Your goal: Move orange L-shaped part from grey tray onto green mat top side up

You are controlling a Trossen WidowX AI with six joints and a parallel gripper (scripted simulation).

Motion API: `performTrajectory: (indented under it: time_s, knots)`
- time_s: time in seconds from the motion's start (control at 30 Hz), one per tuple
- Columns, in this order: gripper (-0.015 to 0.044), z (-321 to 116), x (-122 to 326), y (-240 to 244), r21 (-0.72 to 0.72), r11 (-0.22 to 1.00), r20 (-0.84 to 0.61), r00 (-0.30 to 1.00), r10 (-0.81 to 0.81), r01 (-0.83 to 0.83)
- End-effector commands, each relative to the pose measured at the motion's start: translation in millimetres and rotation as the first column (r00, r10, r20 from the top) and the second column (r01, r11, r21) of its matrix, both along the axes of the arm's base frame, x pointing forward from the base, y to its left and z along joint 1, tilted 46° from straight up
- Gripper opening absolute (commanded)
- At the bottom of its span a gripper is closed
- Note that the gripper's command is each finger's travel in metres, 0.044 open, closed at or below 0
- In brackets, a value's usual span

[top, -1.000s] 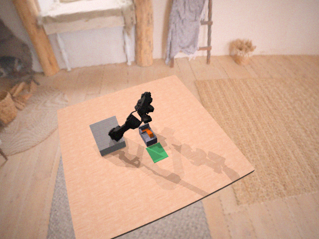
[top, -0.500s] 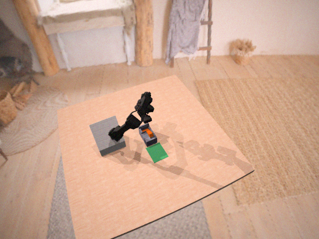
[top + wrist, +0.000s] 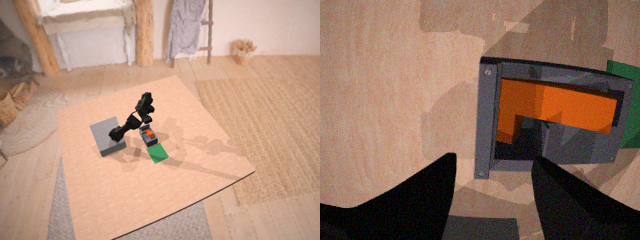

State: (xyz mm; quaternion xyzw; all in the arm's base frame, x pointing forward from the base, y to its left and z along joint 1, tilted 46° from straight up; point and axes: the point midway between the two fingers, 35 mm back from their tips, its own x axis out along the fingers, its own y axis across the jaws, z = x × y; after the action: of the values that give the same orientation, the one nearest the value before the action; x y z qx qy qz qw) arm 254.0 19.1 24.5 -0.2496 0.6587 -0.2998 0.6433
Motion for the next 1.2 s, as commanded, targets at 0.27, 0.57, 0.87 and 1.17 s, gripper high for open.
performTrajectory:
  time_s: [0.27,0.57,0.87,1.17]
  knots:
    - [0.0180,-2,0,-2,0.001,1.000,0.000,1.000,0.000,0.000]
    - [0.0180,-49,-3,-51,0.002,1.000,0.006,1.000,-0.004,0.004]
    - [0.0180,-51,-3,-52,0.002,1.000,0.006,1.000,-0.004,0.004]
    - [0.0180,-60,-3,-61,0.002,1.000,0.006,1.000,-0.003,0.003]
